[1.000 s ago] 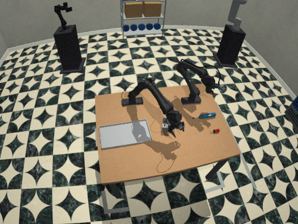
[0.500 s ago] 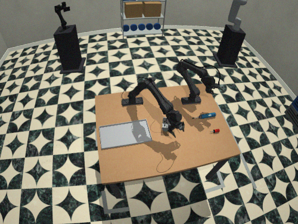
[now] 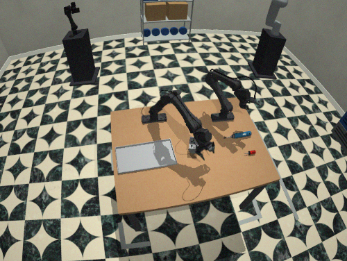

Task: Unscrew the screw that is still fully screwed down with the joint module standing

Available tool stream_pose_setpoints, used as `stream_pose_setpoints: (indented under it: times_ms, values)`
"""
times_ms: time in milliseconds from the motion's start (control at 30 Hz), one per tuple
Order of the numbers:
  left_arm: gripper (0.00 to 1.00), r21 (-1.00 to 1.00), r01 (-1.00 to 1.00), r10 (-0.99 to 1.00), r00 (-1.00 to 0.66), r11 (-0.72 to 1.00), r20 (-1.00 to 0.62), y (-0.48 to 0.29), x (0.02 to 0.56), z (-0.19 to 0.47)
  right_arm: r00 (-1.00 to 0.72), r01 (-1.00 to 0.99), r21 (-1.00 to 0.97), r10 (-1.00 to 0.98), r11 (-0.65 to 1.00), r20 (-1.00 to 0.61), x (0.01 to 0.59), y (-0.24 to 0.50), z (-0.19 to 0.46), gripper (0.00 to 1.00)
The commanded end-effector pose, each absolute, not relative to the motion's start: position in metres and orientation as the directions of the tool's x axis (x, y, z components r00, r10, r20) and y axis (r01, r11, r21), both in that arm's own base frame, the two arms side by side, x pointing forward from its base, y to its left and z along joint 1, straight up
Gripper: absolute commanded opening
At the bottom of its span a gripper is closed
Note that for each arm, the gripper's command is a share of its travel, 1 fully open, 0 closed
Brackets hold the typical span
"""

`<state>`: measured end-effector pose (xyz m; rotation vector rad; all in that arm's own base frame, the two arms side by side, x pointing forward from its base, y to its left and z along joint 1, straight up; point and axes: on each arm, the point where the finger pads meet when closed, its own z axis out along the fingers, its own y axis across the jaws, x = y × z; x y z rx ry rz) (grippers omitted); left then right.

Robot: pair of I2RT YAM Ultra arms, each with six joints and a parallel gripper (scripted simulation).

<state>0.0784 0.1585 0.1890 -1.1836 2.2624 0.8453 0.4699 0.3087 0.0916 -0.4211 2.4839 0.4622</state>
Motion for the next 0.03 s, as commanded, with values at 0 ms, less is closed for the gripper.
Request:
stream_pose_setpoints:
  times_ms: [0]
  values:
    - [0.65, 0.325, -0.843, -0.566, -0.530, 0.428, -0.632, 0.1589, 0.0706, 0.1887, -0.781, -0.389, 0.232, -0.185, 0.892, -0.597, 0.4725, 0.3083, 0.1014, 0.86]
